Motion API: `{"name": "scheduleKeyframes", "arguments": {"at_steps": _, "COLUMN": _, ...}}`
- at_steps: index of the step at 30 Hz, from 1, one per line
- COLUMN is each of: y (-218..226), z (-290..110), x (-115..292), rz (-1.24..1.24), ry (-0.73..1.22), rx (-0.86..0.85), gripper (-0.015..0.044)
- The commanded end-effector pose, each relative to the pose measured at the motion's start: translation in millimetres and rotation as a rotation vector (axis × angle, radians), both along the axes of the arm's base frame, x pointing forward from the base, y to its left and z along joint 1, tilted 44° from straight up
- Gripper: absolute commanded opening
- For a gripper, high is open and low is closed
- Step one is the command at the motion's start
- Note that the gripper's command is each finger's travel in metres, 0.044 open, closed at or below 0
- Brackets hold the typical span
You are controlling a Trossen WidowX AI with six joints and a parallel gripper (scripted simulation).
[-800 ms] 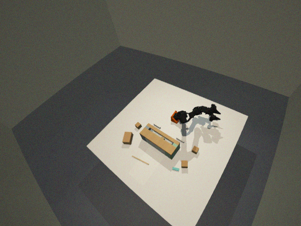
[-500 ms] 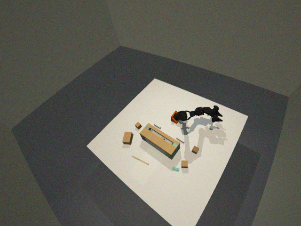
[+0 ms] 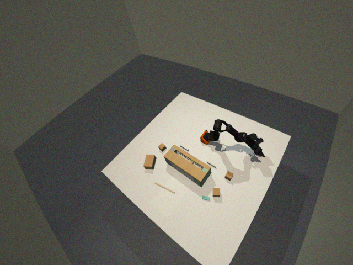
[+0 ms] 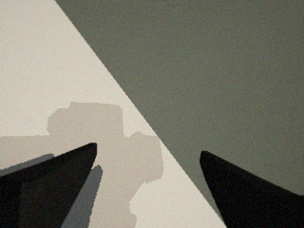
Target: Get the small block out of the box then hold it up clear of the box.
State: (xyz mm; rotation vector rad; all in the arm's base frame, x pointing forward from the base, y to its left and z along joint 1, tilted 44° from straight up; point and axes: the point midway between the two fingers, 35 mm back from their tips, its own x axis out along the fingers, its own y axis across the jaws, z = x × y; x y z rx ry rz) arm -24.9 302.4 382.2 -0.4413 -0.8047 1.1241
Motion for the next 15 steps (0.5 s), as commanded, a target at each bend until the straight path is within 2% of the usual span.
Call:
{"name": "scheduleKeyframes", "arguments": {"at_steps": 1, "y": 12, "z": 4, "x": 37, "rz": -0.104, "ry": -0.045, "rx": -0.061, "gripper": 0.04}}
{"name": "scheduleKeyframes", "arguments": {"at_steps": 8, "y": 19, "z": 1, "x": 108, "rz": -0.283, "ry": -0.087, "rx": -0.196, "gripper": 0.04}}
{"name": "scheduleKeyframes", "arguments": {"at_steps": 15, "y": 5, "z": -7, "x": 180, "rz": -0.45, "ry": -0.104, "rx": -0.346, "gripper": 0.04}}
